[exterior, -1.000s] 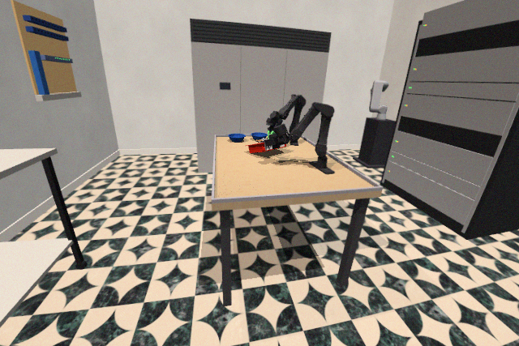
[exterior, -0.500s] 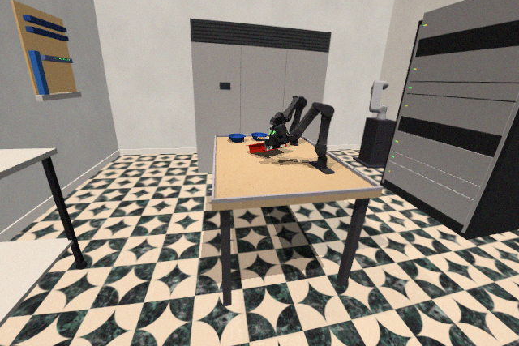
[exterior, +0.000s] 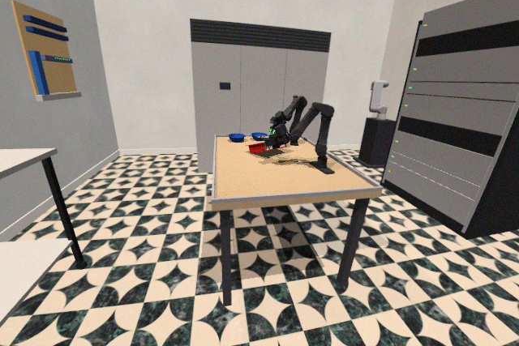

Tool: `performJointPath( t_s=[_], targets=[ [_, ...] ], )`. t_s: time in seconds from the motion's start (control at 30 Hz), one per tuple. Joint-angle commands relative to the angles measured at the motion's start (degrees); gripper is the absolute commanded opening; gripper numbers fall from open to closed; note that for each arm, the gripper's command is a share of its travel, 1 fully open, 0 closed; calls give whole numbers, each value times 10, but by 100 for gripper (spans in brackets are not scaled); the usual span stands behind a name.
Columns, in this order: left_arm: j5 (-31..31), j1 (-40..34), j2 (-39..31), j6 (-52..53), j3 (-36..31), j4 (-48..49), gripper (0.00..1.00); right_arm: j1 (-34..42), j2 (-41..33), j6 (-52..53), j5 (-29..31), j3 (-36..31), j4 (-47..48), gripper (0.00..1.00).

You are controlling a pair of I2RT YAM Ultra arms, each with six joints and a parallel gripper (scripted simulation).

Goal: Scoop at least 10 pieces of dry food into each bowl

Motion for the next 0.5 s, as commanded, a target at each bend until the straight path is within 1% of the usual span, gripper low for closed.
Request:
performJointPath(
  t_s=[0.0, 0.1, 0.2, 0.23, 0.27, 0.33, 0.43, 0.47],
  targets=[
    [5, 2, -30, 8, 23, 25, 0, 9, -32, 13, 15, 34, -17, 0],
    [5, 2, -30, 8, 23, 25, 0, 14, -41, 18, 21, 48, -39, 0],
    [5, 2, -30, 8, 23, 25, 0, 8, -41, 14, 17, 47, -16, 0],
    [5, 2, -30, 8, 23, 25, 0, 3, -41, 11, 17, 48, -16, 0],
    [5, 2, -30, 8, 23, 25, 0, 4, -39, 14, 17, 52, -39, 0],
    [5, 2, -30, 8, 23, 25, 0, 4, -46, 14, 18, 53, -22, 0],
    [5, 2, -30, 8, 23, 25, 0, 7, -36, 10, 18, 52, -22, 0],
    [5, 2, -30, 8, 23, 25, 0, -3, -49, 8, 20, 55, -36, 0]
  ],
)
